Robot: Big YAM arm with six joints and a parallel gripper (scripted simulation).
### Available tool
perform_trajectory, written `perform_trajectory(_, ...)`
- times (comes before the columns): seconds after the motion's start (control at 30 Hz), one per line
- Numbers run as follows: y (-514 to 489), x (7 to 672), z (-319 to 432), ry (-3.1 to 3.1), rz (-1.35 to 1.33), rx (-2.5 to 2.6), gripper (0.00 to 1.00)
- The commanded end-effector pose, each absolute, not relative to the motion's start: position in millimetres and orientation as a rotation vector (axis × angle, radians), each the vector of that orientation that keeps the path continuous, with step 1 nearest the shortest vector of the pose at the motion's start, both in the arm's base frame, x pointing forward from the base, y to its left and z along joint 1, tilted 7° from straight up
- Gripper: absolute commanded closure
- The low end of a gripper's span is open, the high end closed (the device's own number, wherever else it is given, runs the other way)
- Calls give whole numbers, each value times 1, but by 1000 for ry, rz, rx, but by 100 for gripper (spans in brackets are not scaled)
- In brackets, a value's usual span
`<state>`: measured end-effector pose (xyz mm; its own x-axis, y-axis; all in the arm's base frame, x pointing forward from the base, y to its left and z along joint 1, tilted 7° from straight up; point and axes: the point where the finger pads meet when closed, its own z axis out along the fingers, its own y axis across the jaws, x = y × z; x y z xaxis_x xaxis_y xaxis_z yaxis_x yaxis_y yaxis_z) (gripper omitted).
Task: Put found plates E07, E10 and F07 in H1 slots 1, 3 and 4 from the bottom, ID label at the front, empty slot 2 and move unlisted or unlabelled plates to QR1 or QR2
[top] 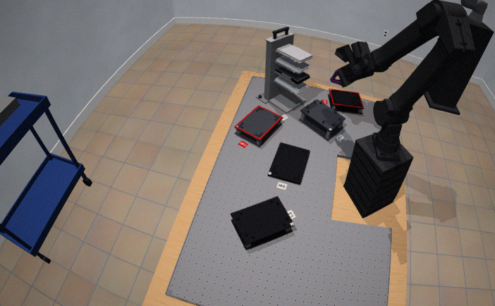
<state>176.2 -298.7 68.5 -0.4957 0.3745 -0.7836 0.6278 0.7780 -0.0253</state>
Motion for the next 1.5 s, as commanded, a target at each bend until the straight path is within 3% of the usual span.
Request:
perform_trajectory(0.0,-318,183,105,2117,-465,667,0)
perform_trajectory(0.83,-308,176,185,2110,-478,666,0)
perform_trajectory(1.47,-301,176,167,2125,-448,684,0)
